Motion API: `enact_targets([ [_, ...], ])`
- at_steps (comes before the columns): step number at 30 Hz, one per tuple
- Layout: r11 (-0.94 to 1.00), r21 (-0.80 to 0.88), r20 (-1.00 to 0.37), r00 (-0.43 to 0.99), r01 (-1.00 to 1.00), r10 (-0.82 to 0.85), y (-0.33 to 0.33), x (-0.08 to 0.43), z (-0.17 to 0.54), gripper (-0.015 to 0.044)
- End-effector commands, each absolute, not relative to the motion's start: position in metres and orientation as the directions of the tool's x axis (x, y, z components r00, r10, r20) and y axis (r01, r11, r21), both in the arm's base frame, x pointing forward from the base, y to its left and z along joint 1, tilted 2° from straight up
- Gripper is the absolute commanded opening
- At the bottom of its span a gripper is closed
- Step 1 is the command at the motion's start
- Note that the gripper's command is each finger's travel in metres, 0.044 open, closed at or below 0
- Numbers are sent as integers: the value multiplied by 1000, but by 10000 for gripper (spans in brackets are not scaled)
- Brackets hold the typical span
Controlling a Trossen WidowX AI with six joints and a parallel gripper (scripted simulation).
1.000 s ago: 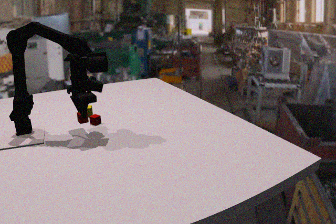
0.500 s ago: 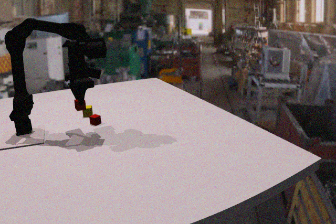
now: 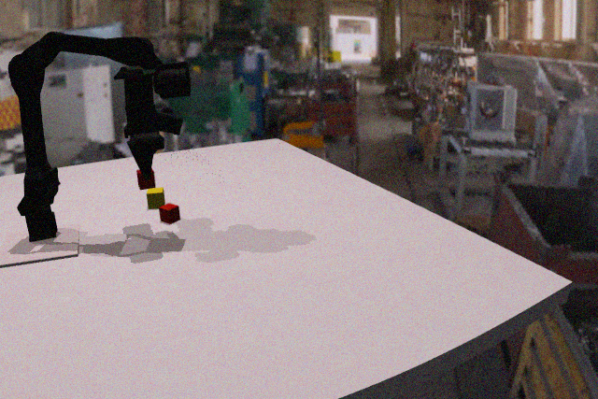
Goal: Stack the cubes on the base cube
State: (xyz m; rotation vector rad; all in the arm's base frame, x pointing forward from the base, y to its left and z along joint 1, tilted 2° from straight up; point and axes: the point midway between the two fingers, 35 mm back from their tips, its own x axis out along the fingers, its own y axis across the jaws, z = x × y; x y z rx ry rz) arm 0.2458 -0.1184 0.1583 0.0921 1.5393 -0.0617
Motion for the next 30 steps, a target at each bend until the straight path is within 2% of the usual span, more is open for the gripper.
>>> enact_targets([
  [1, 986, 22, -999, 26, 168, 18, -109, 253, 155, 105],
  [30, 777, 37, -999, 29, 629, 23, -25, 286, 143, 105],
])
